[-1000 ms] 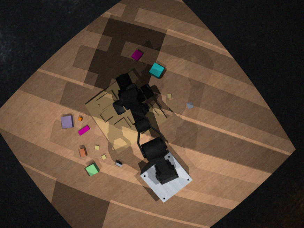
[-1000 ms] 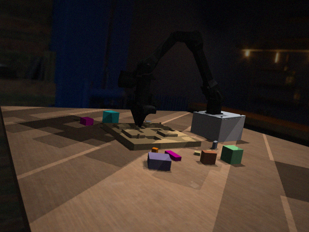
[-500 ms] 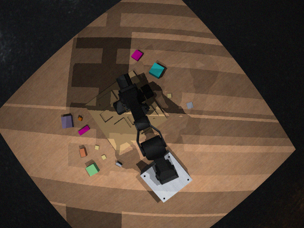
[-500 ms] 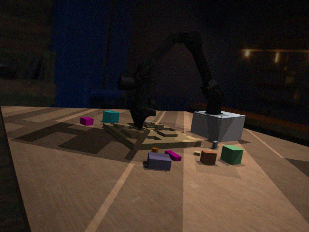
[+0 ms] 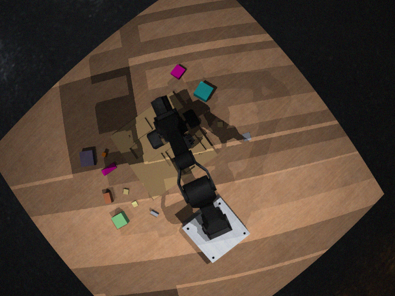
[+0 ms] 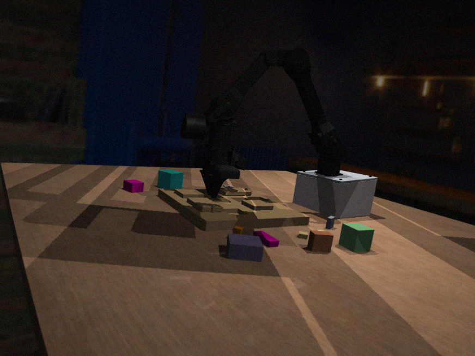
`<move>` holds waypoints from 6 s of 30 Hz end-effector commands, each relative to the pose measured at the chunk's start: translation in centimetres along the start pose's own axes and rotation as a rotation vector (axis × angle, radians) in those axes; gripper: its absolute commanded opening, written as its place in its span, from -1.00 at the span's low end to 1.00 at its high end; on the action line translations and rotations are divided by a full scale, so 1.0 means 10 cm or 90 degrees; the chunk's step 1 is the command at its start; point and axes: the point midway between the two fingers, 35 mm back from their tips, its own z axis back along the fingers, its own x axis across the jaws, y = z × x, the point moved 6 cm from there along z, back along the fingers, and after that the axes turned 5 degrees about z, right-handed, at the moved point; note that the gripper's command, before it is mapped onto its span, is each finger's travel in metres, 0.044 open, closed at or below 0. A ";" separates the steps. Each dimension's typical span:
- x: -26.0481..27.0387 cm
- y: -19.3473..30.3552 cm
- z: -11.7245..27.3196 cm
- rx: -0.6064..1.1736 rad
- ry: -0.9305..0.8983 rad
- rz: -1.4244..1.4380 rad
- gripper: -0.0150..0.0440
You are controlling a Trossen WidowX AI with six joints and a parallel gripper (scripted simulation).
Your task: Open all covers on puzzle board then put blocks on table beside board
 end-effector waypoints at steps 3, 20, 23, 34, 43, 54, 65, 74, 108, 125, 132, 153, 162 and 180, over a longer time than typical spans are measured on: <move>0.00 0.00 0.04 0.000 0.000 0.000 -0.22; 0.00 0.01 0.26 0.001 -0.001 0.000 -0.22; 0.00 0.01 0.30 0.001 -0.001 0.000 -0.22; -0.01 0.00 0.44 0.001 -0.002 0.000 -0.22; 0.00 0.01 0.62 0.001 -0.002 0.000 -0.22; -0.01 0.00 0.91 0.001 -0.002 0.000 -0.22; 0.26 -0.12 0.94 -0.001 -0.003 0.000 -0.22; 0.57 -0.31 0.94 -0.003 -0.005 0.000 -0.22; 1.49 -1.26 0.96 -0.007 -0.011 0.001 -0.22; 1.58 -1.35 0.77 -0.007 -0.012 0.001 -0.22; 1.59 -1.34 0.66 -0.007 -0.012 0.001 -0.22; 1.60 -1.34 0.31 -0.007 -0.012 0.001 -0.22; 1.59 -1.35 0.16 -0.007 -0.012 0.001 -0.22; 1.57 -1.39 -0.11 -0.007 -0.011 0.001 -0.22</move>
